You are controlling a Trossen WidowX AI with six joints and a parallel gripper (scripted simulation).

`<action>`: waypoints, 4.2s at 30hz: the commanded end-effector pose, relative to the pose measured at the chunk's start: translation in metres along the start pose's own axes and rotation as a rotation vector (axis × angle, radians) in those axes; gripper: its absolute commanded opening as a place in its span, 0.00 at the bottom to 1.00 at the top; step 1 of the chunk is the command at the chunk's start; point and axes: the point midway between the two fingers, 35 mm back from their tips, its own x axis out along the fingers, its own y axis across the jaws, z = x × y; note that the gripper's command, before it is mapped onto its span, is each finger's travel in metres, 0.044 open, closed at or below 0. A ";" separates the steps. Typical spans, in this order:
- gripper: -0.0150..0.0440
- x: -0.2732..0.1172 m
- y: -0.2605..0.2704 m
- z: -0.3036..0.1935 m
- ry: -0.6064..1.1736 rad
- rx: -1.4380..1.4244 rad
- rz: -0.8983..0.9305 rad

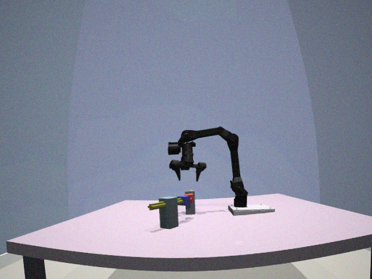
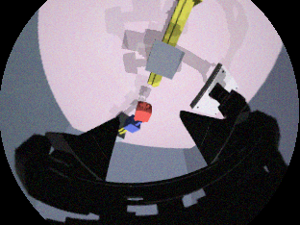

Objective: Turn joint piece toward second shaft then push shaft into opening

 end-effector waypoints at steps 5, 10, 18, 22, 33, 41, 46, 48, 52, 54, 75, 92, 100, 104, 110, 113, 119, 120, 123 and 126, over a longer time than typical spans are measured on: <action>1.00 0.004 -0.007 0.015 0.098 0.250 0.033; 1.00 0.005 -0.011 0.022 0.144 0.361 0.049; 1.00 0.004 -0.010 0.025 0.142 0.361 0.052; 1.00 -0.017 -0.014 0.076 0.100 0.364 0.102; 1.00 -0.077 -0.097 0.229 -0.041 0.384 0.193; 1.00 -0.074 -0.099 0.232 -0.062 0.381 0.183; 1.00 -0.048 -0.099 0.239 -0.206 0.360 0.113; 1.00 -0.037 -0.099 0.242 -0.267 0.353 0.089; 1.00 -0.019 -0.100 0.246 -0.387 0.343 0.052; 1.00 -0.016 -0.100 0.246 -0.407 0.342 0.047; 1.00 0.008 -0.101 0.256 -0.407 0.342 0.047; 0.43 0.012 -0.101 0.258 -0.408 0.342 0.047; 0.43 0.012 -0.101 0.258 -0.408 0.342 0.047; 0.40 0.012 -0.101 0.258 -0.408 0.342 0.047; 0.37 0.011 -0.101 0.258 -0.407 0.339 0.047; 0.37 0.011 -0.101 0.258 -0.407 0.337 0.047; 0.37 0.011 -0.101 0.258 -0.407 0.337 0.047; 0.37 0.011 -0.101 0.258 -0.407 0.337 0.047; 0.37 0.011 -0.101 0.258 -0.407 0.337 0.047; 0.37 0.011 -0.101 0.258 -0.407 0.337 0.047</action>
